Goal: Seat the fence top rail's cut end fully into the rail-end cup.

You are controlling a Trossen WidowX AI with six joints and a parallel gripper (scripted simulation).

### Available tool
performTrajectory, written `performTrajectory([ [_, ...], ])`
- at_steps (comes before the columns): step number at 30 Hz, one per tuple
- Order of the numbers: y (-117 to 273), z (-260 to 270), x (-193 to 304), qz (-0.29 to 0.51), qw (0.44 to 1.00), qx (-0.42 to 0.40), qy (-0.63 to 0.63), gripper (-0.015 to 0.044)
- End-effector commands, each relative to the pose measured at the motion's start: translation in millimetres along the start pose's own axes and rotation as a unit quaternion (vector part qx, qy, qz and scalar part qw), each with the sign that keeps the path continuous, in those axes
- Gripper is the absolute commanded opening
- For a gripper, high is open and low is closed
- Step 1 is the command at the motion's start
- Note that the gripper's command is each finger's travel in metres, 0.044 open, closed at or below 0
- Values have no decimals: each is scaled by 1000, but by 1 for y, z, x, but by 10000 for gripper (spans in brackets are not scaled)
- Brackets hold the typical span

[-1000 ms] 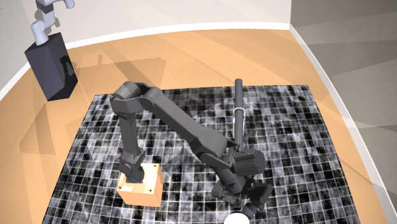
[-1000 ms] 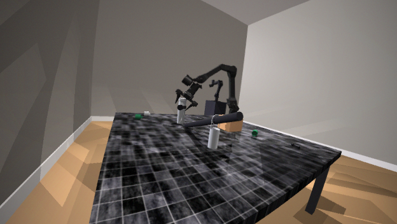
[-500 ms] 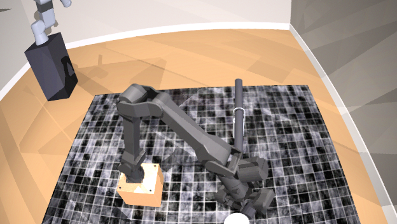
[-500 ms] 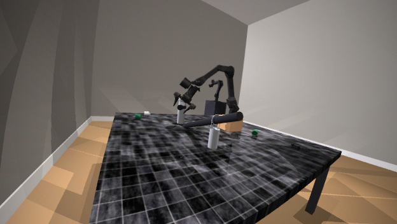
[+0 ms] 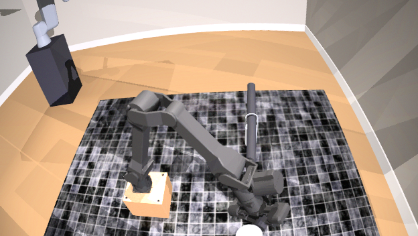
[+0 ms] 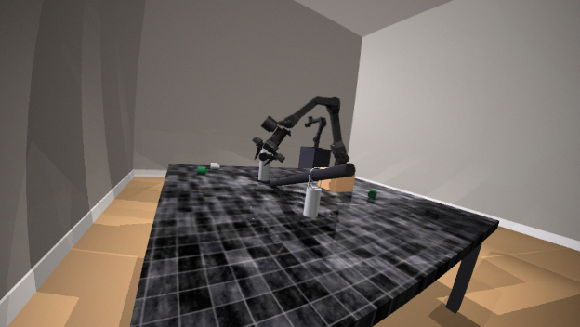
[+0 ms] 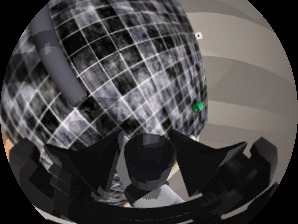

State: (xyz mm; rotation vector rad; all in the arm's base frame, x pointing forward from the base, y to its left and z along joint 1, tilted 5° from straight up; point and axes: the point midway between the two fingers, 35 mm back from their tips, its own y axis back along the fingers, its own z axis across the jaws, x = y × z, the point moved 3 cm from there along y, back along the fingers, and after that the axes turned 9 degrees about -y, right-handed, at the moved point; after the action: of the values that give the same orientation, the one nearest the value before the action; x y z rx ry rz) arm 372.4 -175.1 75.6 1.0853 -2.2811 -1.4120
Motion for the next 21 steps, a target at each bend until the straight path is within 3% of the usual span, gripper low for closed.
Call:
performTrajectory([
  [1,0,-1,0,-1,1000,1,2,177],
  [4,0,-1,0,-1,1000,1,2,99],
  [7,0,-1,0,-1,1000,1,2,79],
  [10,1,1,0,-6,1000,0,12,0],
  [21,6,10,5,-35,997,-5,63,0],
])
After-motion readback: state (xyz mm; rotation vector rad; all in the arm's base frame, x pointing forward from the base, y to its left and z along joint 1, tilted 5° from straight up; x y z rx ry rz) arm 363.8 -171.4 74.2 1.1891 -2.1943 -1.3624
